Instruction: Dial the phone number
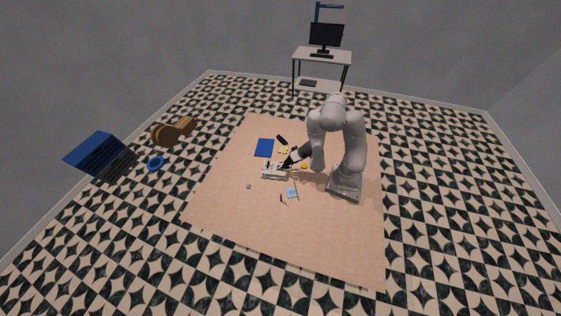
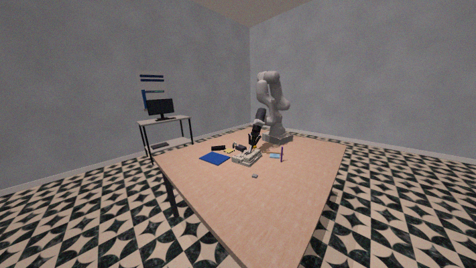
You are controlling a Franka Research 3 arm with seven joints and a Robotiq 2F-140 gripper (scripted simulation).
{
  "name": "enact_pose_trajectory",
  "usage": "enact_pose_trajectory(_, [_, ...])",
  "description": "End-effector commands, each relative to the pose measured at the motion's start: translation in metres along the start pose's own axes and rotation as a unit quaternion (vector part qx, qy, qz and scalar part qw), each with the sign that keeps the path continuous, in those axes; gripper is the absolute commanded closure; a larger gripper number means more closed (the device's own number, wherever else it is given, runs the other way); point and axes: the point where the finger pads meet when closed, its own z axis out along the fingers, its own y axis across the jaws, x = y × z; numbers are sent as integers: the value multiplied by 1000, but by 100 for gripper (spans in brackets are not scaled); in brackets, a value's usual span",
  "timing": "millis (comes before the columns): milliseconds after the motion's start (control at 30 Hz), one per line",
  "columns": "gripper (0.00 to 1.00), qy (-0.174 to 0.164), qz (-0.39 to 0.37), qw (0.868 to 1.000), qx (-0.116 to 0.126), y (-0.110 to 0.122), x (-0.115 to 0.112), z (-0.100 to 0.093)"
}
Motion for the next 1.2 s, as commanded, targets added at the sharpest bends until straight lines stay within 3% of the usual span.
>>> enact_pose_trajectory(0, [100,2,-2,1000,-1,1,1,1])
enact_pose_trajectory(1167, [100,2,-2,1000,-1,1,7,-7])
